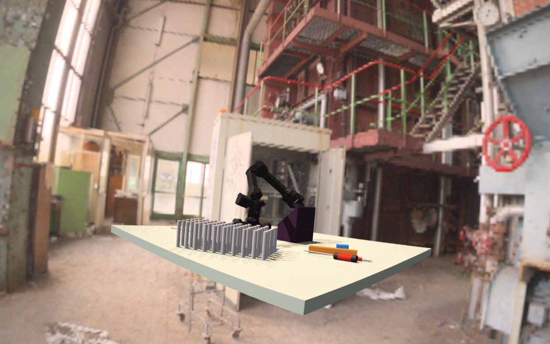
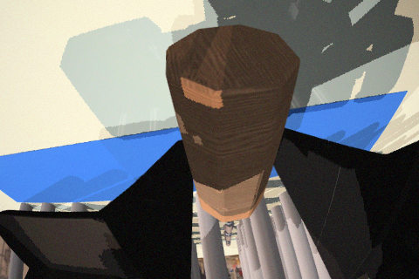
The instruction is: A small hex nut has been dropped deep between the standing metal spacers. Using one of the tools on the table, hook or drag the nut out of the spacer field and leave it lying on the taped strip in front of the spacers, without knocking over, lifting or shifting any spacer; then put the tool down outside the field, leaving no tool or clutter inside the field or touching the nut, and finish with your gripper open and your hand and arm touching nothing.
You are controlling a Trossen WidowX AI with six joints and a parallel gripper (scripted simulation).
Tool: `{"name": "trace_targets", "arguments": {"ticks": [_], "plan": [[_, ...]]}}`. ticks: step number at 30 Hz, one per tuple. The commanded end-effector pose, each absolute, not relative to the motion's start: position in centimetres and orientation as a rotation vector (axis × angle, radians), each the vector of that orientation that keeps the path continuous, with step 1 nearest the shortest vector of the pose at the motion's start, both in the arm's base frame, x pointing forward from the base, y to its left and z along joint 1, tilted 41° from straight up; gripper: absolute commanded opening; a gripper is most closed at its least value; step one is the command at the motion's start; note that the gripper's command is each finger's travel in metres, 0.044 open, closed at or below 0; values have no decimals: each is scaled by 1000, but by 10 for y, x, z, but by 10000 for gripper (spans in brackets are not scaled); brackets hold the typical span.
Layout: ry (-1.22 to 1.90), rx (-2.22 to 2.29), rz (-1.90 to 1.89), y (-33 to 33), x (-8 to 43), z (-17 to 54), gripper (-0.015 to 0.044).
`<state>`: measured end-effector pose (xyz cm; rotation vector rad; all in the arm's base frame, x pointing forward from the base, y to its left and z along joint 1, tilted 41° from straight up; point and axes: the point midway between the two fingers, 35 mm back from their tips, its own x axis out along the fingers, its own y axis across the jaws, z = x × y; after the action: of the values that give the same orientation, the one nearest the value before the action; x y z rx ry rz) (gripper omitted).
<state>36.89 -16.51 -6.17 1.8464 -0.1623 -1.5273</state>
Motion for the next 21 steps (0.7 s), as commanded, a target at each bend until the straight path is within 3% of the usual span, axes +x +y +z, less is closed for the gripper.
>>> {"name": "trace_targets", "arguments": {"ticks": [1,21], "plan": [[-148,1842,-1531,-166,367,-68,0],[-145,1840,-1534,-167,368,-73,0]]}}
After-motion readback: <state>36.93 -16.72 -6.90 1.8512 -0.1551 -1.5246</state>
